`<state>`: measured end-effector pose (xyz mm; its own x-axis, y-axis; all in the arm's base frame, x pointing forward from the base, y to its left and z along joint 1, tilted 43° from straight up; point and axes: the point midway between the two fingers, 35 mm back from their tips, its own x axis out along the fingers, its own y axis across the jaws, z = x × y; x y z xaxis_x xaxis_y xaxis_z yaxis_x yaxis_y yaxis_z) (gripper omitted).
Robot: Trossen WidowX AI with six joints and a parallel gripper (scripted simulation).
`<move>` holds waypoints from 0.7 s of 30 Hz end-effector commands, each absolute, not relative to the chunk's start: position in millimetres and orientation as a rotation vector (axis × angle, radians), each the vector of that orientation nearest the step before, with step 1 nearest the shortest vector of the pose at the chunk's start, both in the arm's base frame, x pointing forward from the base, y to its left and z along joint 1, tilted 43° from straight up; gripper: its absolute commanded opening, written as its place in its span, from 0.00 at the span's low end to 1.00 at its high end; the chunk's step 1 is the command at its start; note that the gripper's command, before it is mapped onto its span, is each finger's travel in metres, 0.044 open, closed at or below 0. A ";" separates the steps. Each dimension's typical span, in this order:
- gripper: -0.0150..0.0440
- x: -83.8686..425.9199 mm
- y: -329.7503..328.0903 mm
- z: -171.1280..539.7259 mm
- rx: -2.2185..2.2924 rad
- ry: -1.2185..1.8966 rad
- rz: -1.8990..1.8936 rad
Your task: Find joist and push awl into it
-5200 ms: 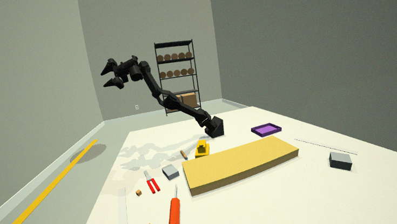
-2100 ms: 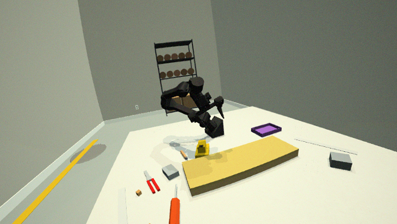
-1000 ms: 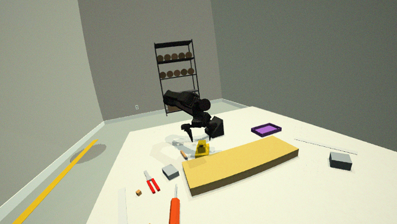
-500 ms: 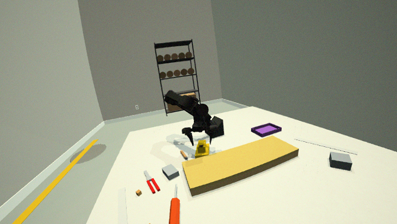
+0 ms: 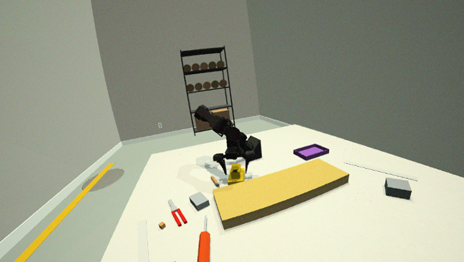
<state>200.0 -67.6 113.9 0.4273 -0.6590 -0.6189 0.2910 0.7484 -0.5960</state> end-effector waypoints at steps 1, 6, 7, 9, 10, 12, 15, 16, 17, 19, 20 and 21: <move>0.96 199.6 -69.7 109.9 -0.441 0.962 -0.611; 0.80 199.6 -69.7 109.9 -0.441 0.962 -0.611; 0.79 199.6 -69.7 109.9 -0.441 0.962 -0.611; 0.77 199.6 -69.7 109.9 -0.441 0.962 -0.611; 0.75 199.6 -69.7 109.9 -0.441 0.962 -0.611; 0.73 199.6 -69.7 109.9 -0.441 0.962 -0.611; 0.70 199.6 -69.7 109.9 -0.441 0.962 -0.611; 0.69 199.6 -69.7 109.9 -0.441 0.962 -0.611; 0.68 199.6 -69.7 109.9 -0.441 0.962 -0.611; 0.65 199.6 -69.7 109.9 -0.441 0.962 -0.611; 0.64 199.6 -69.7 109.9 -0.441 0.962 -0.611; 0.63 199.6 -69.7 109.9 -0.441 0.962 -0.611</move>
<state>199.4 -70.2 110.6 0.4260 -0.6607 -0.6181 0.2893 0.7468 -0.5989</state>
